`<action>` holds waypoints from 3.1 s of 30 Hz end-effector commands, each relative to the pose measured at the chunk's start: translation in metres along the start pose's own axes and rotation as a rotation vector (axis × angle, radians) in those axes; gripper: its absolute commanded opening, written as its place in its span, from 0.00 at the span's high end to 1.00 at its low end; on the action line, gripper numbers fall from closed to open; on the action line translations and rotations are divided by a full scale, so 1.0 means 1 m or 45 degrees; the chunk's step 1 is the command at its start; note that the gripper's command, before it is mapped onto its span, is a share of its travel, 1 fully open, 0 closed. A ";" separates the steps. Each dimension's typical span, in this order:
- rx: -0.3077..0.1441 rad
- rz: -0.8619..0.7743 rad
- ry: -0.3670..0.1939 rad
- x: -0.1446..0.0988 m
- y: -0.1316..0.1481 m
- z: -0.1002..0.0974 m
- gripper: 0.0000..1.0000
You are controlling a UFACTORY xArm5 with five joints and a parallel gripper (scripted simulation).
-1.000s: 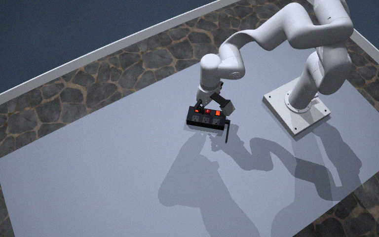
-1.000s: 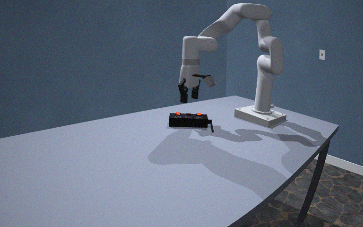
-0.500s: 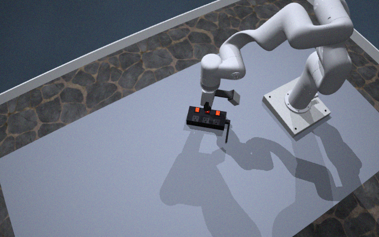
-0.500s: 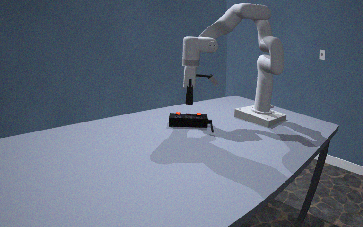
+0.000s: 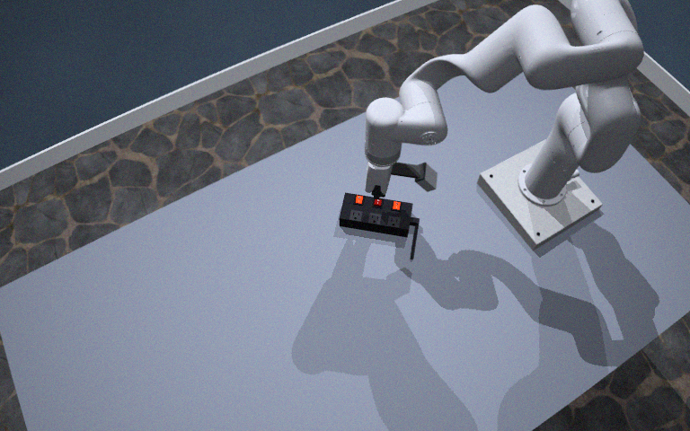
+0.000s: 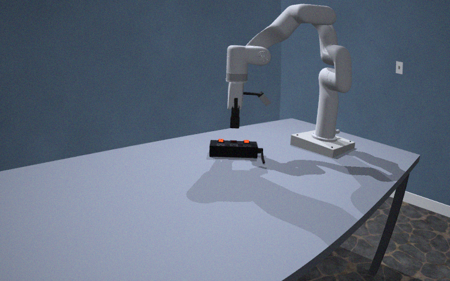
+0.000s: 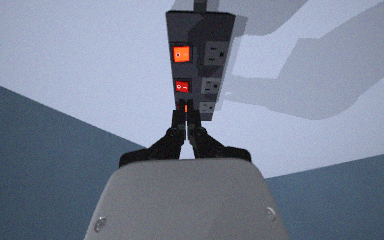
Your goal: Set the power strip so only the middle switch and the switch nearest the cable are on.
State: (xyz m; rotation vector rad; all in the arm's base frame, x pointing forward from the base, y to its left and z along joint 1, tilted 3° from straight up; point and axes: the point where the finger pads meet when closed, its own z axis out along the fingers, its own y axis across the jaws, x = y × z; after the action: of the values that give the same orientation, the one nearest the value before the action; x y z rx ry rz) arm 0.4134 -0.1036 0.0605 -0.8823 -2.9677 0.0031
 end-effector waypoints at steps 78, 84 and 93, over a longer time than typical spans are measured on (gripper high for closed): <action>-0.001 -0.001 -0.002 -0.001 0.000 0.042 1.00; -0.001 -0.001 -0.002 -0.001 0.000 0.042 1.00; -0.001 -0.001 -0.002 -0.001 0.000 0.042 1.00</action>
State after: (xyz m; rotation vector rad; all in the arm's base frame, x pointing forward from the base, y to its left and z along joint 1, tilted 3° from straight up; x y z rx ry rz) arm 0.4114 -0.1031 0.0169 -0.8812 -2.9664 0.0032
